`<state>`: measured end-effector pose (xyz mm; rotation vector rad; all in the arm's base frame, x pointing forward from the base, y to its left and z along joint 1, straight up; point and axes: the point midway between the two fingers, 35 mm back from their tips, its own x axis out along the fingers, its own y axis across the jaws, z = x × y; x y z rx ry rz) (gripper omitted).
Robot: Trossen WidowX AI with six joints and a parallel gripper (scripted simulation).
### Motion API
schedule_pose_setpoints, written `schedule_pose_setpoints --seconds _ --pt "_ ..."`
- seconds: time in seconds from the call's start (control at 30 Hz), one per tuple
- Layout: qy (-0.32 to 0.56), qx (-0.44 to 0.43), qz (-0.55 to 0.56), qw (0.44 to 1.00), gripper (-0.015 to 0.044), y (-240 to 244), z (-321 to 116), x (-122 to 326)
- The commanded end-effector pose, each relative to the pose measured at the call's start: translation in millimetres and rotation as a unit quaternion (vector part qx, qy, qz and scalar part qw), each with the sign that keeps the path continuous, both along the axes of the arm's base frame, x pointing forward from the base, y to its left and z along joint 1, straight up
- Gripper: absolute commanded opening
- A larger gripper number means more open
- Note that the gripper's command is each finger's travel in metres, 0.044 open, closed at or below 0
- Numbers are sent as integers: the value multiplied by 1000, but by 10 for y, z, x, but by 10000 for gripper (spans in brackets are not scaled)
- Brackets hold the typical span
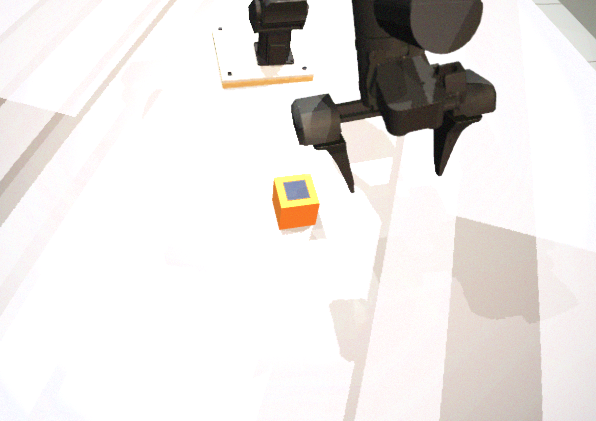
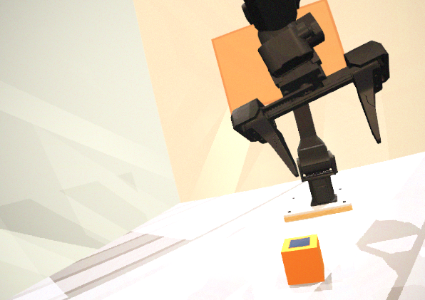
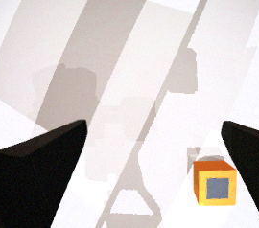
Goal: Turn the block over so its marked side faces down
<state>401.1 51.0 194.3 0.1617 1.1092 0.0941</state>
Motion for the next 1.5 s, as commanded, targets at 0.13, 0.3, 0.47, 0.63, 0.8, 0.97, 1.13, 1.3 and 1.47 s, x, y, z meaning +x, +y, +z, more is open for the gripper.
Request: schedule_pose_setpoints --seconds 0.13,0.3,0.47,0.63,0.8,0.97,1.13,1.3,1.47 --pt "204 -90 40 974 440 -770 -522 -692" --pt "209 -91 42 973 440 -744 -530 -733" --pt "209 -91 42 973 440 -744 -705 -722" --pt "209 -91 42 973 440 -742 -880 -723" --pt "209 -91 42 973 440 -729 -1019 -725" --pt "209 -91 42 973 440 -728 -1041 -725" --pt "209 -91 42 973 440 -728 -1120 -719" --pt "209 -91 42 973 440 -728 -1201 -715" --pt "209 -91 42 973 440 -728 -1282 -713"
